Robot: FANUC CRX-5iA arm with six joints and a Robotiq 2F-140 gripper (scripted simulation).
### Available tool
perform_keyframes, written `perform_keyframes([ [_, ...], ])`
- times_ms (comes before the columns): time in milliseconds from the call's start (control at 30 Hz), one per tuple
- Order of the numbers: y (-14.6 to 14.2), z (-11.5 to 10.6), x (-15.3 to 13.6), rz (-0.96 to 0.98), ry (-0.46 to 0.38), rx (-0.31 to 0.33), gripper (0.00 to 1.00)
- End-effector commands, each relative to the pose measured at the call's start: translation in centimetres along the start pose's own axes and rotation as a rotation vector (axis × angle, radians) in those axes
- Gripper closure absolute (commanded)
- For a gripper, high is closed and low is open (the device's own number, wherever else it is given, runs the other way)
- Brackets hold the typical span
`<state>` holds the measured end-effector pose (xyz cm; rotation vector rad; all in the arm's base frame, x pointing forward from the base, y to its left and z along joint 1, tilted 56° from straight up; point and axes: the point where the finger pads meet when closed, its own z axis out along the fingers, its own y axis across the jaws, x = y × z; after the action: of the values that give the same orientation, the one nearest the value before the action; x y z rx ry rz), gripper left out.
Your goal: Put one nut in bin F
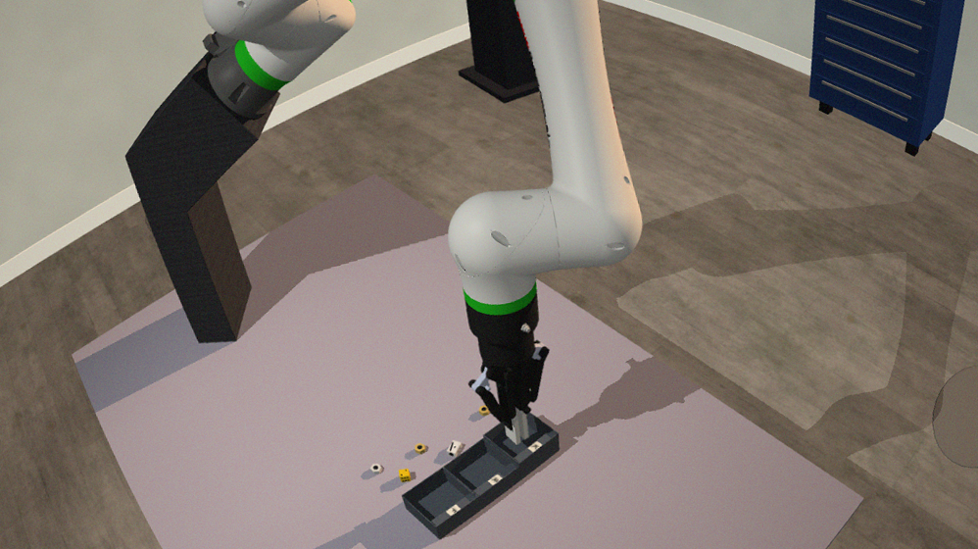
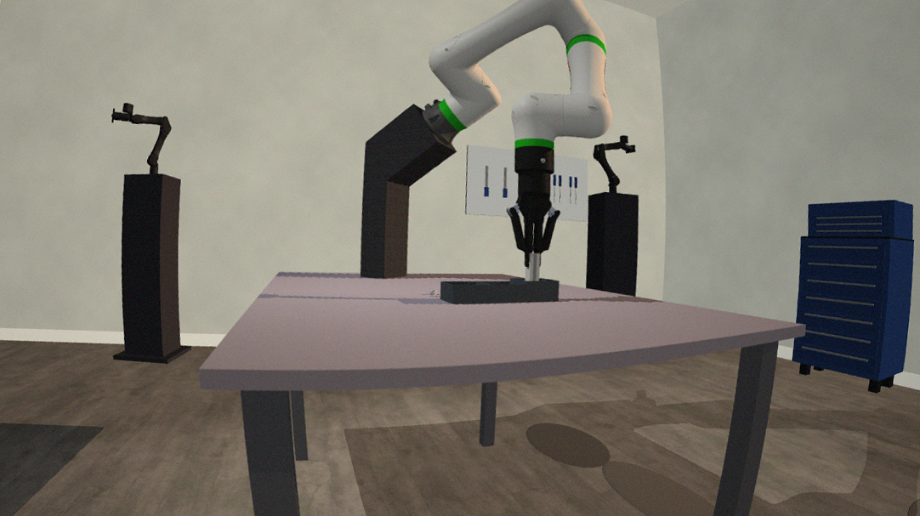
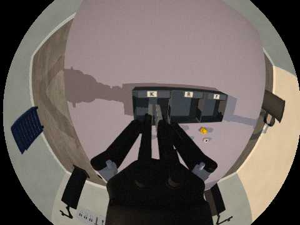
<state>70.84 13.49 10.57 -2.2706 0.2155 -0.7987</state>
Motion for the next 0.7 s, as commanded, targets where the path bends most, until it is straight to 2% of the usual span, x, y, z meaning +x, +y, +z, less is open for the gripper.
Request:
perform_keyframes([
  [0,0.0,-0.8,0.0,0.0,0.0,0.0,0.95],
  [300,0.0,-3.5,0.0,0.0,0.0,0.0,0.95],
  [433,0.0,-3.5,0.0,0.0,0.0,0.0,0.95],
  [667,0.0,-9.4,0.0,0.0,0.0,0.0,0.95],
])
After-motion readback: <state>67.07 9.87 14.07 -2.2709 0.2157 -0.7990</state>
